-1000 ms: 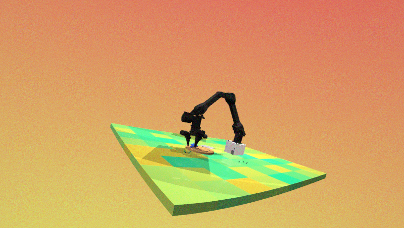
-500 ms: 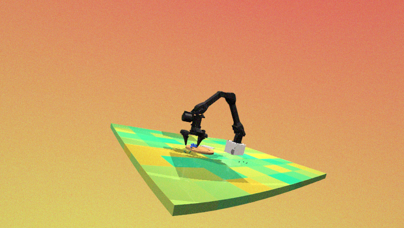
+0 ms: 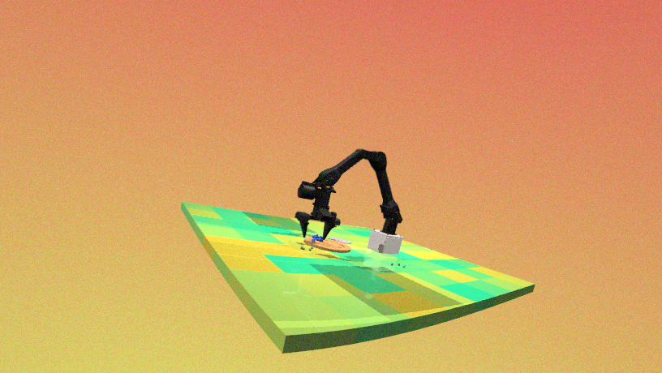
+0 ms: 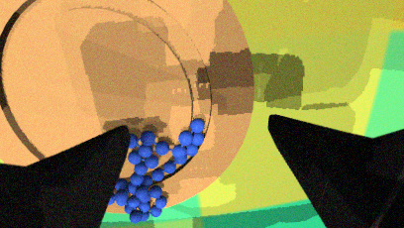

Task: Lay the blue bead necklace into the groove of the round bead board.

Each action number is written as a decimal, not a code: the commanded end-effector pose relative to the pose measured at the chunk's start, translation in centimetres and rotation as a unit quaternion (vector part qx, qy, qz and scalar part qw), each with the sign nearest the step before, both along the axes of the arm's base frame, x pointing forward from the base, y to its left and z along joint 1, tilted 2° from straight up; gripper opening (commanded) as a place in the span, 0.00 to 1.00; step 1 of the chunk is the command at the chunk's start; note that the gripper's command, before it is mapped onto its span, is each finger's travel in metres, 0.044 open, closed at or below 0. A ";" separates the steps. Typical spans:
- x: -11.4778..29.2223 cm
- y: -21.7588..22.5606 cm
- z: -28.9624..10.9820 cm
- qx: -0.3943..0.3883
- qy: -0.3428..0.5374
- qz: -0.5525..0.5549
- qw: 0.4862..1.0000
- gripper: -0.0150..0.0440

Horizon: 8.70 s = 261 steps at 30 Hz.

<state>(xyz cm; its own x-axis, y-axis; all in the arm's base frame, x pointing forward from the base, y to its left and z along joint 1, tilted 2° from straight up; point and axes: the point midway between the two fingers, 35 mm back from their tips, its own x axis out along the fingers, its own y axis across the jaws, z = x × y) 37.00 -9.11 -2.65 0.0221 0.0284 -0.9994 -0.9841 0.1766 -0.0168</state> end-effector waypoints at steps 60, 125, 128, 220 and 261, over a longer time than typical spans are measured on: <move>-3.7 -0.3 3.0 0.019 0.027 -0.938 0.345 0.78; -3.6 -0.2 -0.8 0.020 0.027 -0.938 0.346 0.25; -3.6 -0.2 -0.8 0.020 0.027 -0.938 0.346 0.25; -5.9 -4.2 1.8 0.019 0.026 -0.989 0.142 0.90; -7.3 -6.1 -0.9 0.019 0.025 -0.998 0.046 0.90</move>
<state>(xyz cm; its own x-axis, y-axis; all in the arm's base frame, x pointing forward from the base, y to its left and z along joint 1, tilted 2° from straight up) 29.80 -15.32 -2.81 0.0209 0.0208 -0.9996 0.9967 -0.0795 0.0192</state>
